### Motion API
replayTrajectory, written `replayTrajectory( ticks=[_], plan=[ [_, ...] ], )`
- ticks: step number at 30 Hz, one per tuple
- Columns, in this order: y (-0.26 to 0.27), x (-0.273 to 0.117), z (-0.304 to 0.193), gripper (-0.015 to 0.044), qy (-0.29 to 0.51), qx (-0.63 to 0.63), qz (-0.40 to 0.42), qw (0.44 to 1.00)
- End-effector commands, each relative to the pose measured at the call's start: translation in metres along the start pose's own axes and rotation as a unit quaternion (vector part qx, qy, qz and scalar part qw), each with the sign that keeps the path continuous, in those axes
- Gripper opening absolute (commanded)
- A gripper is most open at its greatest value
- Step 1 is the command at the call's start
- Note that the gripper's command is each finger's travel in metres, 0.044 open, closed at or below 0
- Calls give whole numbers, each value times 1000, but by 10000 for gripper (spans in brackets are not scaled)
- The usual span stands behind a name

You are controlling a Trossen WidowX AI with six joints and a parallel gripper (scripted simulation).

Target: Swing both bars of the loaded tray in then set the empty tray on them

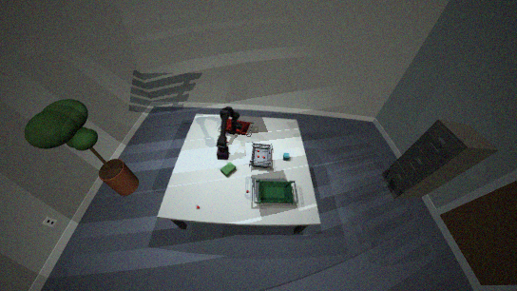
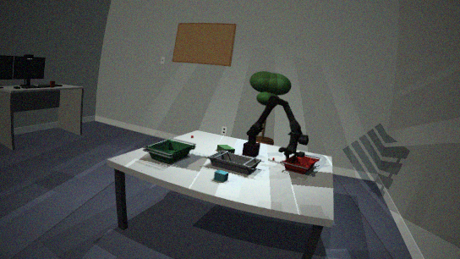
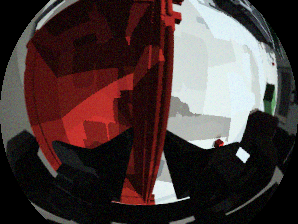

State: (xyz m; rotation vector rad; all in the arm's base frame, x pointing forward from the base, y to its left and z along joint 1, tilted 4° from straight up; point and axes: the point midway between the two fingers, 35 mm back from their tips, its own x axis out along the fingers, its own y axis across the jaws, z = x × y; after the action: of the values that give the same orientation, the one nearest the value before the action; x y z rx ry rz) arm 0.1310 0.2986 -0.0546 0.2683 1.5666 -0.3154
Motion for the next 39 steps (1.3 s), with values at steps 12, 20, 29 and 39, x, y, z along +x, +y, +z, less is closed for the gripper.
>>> replayTrajectory(
  ticks=[12,20,29,39],
  plan=[
    [-2,1,-1,53,2,2,-4,1000],
    [-1,-6,-1,0,2,2,-4,1000],
    [0,-68,0,0,2,2,-3,1000],
    [-1,-80,0,0,2,2,-3,1000]
  ],
)
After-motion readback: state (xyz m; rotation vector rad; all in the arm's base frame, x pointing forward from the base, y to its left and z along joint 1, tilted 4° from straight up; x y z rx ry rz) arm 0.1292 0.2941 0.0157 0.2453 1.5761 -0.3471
